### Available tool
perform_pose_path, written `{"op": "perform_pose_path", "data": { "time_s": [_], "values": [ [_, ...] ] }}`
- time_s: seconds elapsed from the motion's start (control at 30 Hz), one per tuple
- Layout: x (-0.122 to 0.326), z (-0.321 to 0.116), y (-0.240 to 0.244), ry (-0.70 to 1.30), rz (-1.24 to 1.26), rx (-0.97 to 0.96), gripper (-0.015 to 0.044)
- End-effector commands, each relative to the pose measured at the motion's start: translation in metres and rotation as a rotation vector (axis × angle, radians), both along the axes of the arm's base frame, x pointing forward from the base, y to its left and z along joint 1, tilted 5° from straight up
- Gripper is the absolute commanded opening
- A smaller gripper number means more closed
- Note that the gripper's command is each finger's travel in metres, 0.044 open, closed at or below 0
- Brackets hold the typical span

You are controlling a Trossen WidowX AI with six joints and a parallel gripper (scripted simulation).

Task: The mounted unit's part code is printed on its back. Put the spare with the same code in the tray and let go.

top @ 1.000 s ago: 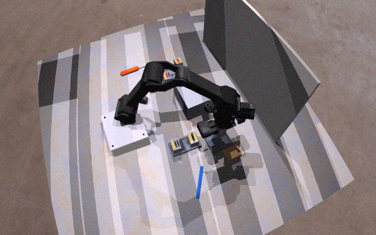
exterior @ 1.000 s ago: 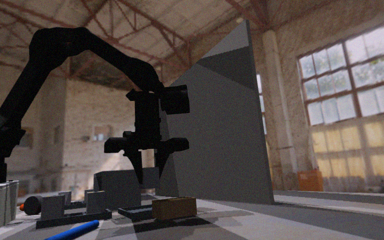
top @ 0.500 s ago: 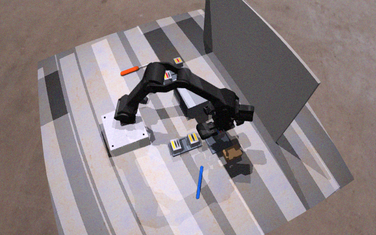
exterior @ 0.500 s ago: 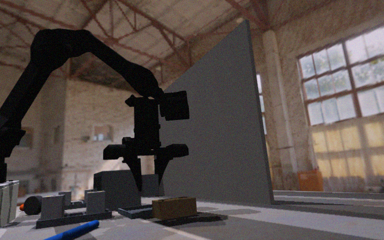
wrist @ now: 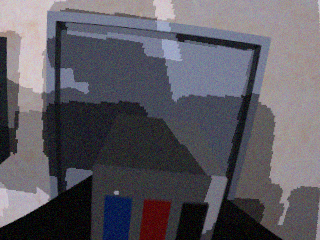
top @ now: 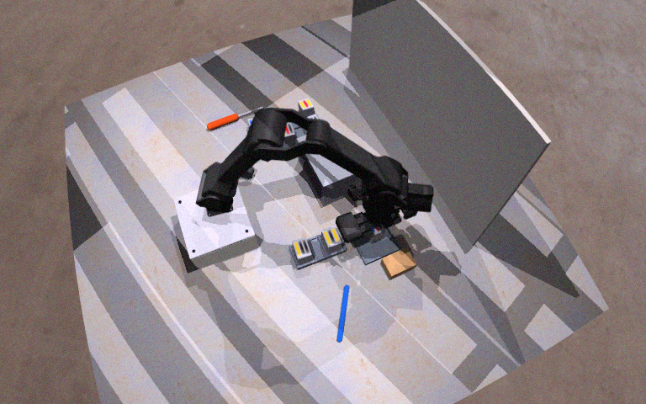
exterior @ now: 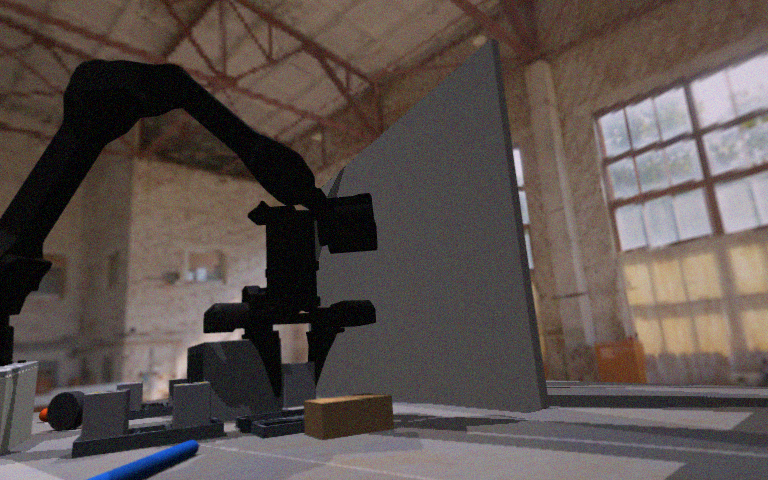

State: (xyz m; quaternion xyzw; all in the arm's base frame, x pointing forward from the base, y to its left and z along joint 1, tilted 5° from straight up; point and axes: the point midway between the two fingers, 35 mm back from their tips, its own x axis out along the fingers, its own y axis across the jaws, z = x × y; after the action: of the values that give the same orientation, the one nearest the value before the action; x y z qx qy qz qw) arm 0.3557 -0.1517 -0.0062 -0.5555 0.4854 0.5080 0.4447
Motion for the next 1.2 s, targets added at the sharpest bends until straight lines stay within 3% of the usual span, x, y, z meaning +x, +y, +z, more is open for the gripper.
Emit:
{"op": "perform_pose_path", "data": {
  "time_s": [0.0, 0.17, 0.73, 0.83, 1.03, 1.17],
  "values": [
    [-0.001, -0.005, -0.001, 0.002, 0.003, -0.003, 0.0],
    [-0.002, -0.009, -0.001, 0.002, 0.003, -0.003, 0.0],
    [-0.001, -0.006, 0.0, 0.0, 0.0, 0.0, 0.044],
    [0.0, 0.005, 0.0, 0.0, 0.0, 0.0, 0.044],
    [-0.002, 0.093, 0.008, 0.001, 0.003, -0.003, 0.044],
    [-0.003, 0.1, 0.009, 0.001, 0.003, -0.003, 0.044]
  ]
}}
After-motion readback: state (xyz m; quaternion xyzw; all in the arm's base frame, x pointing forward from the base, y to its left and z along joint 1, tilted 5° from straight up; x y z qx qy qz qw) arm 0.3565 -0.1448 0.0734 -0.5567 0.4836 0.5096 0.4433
